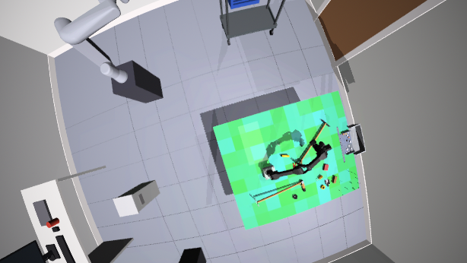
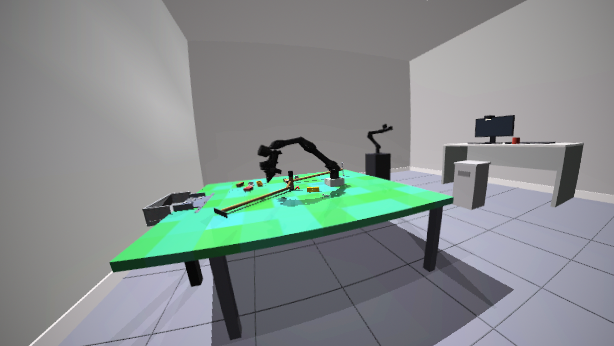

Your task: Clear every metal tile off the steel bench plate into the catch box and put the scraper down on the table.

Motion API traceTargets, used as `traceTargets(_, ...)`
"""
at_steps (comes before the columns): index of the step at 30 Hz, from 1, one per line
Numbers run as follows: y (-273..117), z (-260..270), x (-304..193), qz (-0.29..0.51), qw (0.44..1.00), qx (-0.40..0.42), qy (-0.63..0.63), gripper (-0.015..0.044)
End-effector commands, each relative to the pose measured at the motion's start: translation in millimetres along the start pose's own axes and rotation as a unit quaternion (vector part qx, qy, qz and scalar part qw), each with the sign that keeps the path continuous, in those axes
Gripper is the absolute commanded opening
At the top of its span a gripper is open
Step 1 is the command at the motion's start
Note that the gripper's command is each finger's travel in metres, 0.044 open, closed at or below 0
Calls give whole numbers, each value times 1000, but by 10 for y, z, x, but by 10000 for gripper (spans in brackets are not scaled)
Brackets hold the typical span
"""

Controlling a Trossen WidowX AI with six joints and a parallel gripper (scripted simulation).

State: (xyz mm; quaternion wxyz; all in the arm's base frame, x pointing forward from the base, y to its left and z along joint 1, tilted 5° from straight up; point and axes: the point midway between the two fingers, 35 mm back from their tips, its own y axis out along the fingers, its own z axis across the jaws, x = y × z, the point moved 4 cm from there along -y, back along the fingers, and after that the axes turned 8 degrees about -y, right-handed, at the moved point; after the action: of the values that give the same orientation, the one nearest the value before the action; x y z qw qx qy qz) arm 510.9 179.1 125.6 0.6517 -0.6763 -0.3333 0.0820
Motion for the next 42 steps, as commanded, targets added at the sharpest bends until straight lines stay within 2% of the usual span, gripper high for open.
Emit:
traceTargets(1, -205, 106, 71, -13, 1000, -4, 1, 0)
traceTargets(7, -513, 278, 141, -31, 999, -6, 1, 0)
traceTargets(13, -535, 297, 147, -33, 999, -6, 1, 0)
traceTargets(42, 132, 324, 26, -33, 999, -7, 16, 0)
